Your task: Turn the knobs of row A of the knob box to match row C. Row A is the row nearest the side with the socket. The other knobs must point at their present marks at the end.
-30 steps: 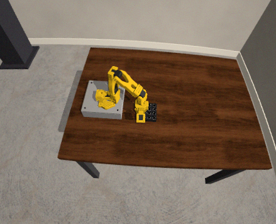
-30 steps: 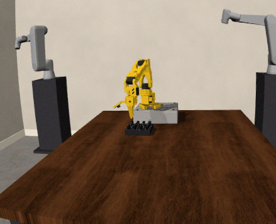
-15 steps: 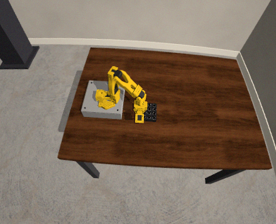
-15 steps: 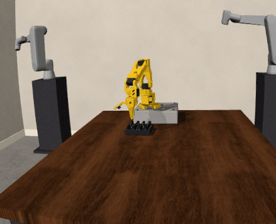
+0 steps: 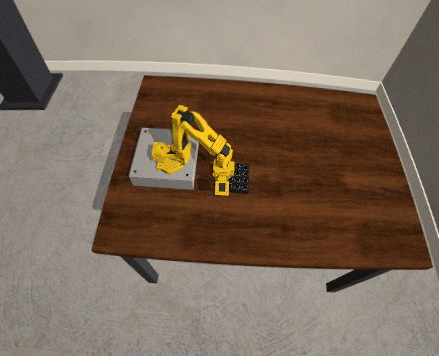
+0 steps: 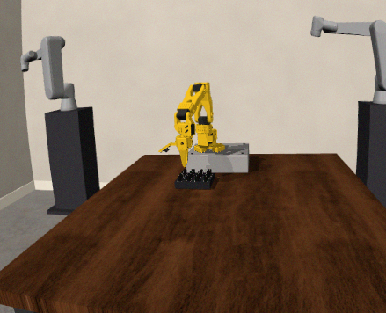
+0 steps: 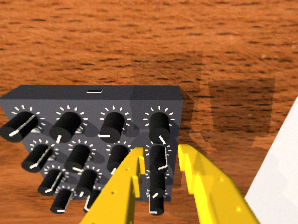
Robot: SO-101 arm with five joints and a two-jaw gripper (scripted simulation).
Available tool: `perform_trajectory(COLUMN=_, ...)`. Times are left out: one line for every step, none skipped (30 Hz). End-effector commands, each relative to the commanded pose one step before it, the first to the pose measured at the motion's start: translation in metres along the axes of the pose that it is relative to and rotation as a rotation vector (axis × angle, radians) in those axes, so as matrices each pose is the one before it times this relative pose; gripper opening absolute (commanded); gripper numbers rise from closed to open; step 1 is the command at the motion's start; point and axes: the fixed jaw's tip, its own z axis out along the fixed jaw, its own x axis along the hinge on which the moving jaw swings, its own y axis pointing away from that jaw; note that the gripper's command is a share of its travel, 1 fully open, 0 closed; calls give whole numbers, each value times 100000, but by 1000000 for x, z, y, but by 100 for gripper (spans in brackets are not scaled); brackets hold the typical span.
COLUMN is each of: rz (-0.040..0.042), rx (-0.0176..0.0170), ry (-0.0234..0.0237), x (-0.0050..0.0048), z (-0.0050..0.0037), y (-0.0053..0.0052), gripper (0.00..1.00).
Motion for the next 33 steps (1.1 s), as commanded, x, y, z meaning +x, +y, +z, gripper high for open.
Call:
perform_trajectory(rz=1302, rx=1416, ry=649, x=-47, z=1955, y=-2903, gripper=10)
perform_trajectory(rz=0, rx=0, ry=0, x=-6, z=-24, y=18, gripper=10)
perform_trajectory(rz=0, rx=0, ry=0, x=-6, z=0, y=0, gripper=10)
perform_trajectory(rz=0, rx=0, ry=0, x=0, z=0, y=0, gripper=10)
perform_trajectory(rz=0, rx=0, ry=0, x=0, z=0, y=0, gripper=10)
perform_trajectory(rz=2, rx=0, ry=2, x=-1, z=-4, y=4, gripper=10)
perform_trajectory(rz=0, rx=0, ry=0, x=0, z=-24, y=12, gripper=10)
perform_trajectory(rz=-3, rx=0, ry=0, x=-11, z=-49, y=35, gripper=10)
perform_trajectory(rz=0, rx=0, ry=0, x=-23, z=-85, y=59, gripper=10)
perform_trajectory(rz=0, rx=0, ry=0, x=-22, z=-116, y=76, gripper=10)
perform_trajectory(rz=-3, rx=0, ry=0, x=-34, z=-146, y=100, gripper=10)
perform_trajectory(rz=0, rx=0, ry=0, x=-34, z=-158, y=106, gripper=10)
perform_trajectory(rz=-3, rx=0, ry=0, x=-39, z=-170, y=112, gripper=10)
perform_trajectory(rz=-3, rx=0, ry=0, x=-34, z=-158, y=106, gripper=10)
perform_trajectory(rz=0, rx=0, ry=0, x=-34, z=-146, y=94, gripper=10)
perform_trajectory(rz=-3, rx=0, ry=0, x=-22, z=-116, y=82, gripper=10)
perform_trajectory(rz=0, rx=0, ry=0, x=-17, z=-85, y=53, gripper=10)
perform_trajectory(rz=0, rx=0, ry=0, x=-11, z=-55, y=35, gripper=10)
perform_trajectory(rz=0, rx=0, ry=0, x=-6, z=-24, y=12, gripper=10)
perform_trajectory(rz=0, rx=0, ry=0, x=0, z=0, y=6, gripper=10)
perform_trajectory(rz=0, rx=0, ry=0, x=0, z=0, y=0, gripper=10)
perform_trajectory(rz=0, rx=0, ry=0, x=0, z=0, y=0, gripper=10)
perform_trajectory(rz=0, rx=-2, ry=-1, x=-1, z=6, y=-3, gripper=10)
perform_trajectory(rz=0, rx=0, ry=0, x=0, z=54, y=7, gripper=10)
perform_trajectory(rz=0, rx=0, ry=0, x=-7, z=138, y=8, gripper=10)
perform_trajectory(rz=0, rx=0, ry=0, x=-7, z=246, y=22, gripper=10)
perform_trajectory(rz=0, rx=0, ry=0, x=-8, z=378, y=24, gripper=10)
perform_trajectory(rz=0, rx=0, ry=0, x=-15, z=521, y=39, gripper=10)
perform_trajectory(rz=0, rx=0, ry=0, x=-22, z=665, y=41, gripper=10)
perform_trajectory(rz=0, rx=0, ry=0, x=-17, z=815, y=50, gripper=10)
perform_trajectory(rz=0, rx=0, ry=0, x=-24, z=953, y=52, gripper=10)
perform_trajectory(rz=0, rx=0, ry=0, x=-18, z=1079, y=54, gripper=10)
perform_trajectory(rz=0, rx=0, ry=0, x=-19, z=1199, y=50, gripper=10)
